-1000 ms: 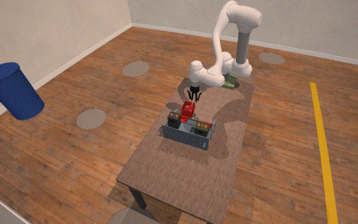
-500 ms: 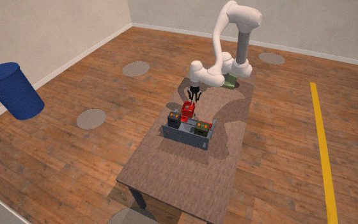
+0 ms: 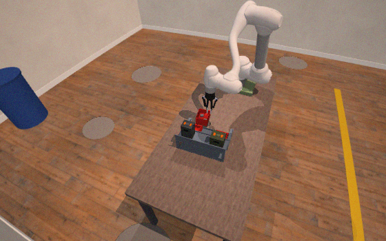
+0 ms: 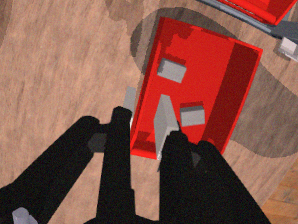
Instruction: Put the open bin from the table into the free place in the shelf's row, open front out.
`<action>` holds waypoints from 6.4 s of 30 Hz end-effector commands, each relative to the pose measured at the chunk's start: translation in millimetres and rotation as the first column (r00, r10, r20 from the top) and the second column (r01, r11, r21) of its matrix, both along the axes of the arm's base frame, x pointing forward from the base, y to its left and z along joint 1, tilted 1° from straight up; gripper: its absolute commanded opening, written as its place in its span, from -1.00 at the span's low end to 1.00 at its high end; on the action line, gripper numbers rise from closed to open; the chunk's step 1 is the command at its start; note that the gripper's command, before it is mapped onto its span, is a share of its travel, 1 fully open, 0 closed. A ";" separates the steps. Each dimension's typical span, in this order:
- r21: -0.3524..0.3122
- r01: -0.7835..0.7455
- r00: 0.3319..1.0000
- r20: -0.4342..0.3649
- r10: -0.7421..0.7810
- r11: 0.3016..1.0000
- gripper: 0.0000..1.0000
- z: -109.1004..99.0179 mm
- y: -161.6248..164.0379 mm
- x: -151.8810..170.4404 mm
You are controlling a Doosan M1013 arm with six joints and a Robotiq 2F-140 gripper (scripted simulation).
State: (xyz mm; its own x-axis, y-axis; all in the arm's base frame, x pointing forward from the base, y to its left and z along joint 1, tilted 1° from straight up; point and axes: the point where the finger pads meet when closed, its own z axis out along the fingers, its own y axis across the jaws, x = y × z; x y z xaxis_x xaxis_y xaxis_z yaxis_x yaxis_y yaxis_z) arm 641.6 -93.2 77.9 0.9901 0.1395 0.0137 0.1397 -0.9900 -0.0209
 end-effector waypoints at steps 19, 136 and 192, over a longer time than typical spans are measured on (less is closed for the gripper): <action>0.000 0.000 1.000 0.000 0.000 1.000 -0.69 -11.7 0.3 0.1; 0.000 0.000 1.000 0.000 0.000 1.000 -1.00 -43.7 1.0 0.4; 0.000 0.000 1.000 0.000 0.000 1.000 -1.00 -29.3 0.7 0.3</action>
State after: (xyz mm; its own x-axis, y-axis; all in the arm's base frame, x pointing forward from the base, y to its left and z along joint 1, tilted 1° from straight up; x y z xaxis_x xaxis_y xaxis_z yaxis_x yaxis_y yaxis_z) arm 641.9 -92.5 46.5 0.9901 0.1395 0.0136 0.1397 -0.9900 -0.0209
